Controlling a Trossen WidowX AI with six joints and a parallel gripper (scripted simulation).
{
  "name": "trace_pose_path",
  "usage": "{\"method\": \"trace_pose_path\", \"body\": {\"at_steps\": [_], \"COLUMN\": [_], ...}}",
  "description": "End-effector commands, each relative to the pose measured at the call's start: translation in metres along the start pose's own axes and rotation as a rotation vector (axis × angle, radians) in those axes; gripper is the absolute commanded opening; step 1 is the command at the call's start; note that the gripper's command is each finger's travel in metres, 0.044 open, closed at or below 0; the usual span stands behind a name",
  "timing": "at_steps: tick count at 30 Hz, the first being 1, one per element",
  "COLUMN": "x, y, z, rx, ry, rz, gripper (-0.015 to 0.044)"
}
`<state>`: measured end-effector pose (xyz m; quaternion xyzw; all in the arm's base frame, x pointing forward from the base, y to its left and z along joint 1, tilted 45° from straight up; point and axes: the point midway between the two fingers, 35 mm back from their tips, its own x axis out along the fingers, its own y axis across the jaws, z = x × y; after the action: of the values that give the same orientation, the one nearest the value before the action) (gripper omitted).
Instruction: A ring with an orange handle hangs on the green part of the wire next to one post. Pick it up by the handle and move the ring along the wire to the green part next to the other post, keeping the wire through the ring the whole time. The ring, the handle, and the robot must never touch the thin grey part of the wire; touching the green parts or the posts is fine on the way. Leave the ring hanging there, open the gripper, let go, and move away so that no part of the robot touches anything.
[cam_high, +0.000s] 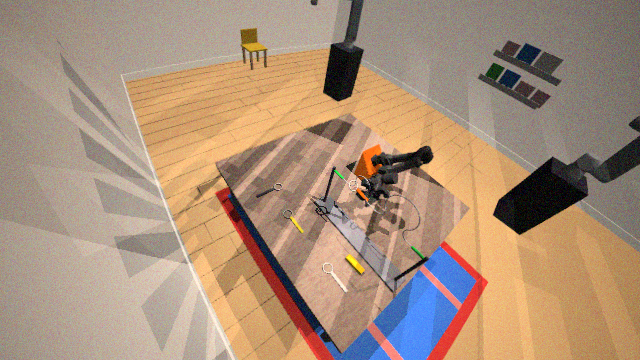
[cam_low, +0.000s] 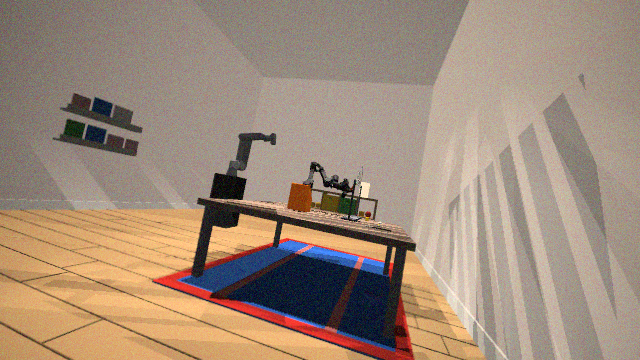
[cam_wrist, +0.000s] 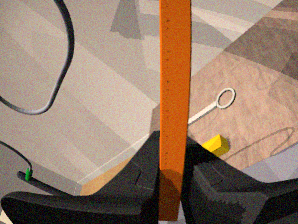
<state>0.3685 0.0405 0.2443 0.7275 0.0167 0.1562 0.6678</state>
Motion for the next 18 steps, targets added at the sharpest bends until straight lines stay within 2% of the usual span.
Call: {"method": "trace_pose_path", "body": {"at_steps": [1,18], "x": [-0.002,-0.013], "y": [-0.015,-0.064], "z": [0.001,0.012], "rx": [-0.062,-0.360], "ry": [0.007,0.048], "rz": [-0.040,-0.171], "gripper": [-0.0150,-0.0150]}}
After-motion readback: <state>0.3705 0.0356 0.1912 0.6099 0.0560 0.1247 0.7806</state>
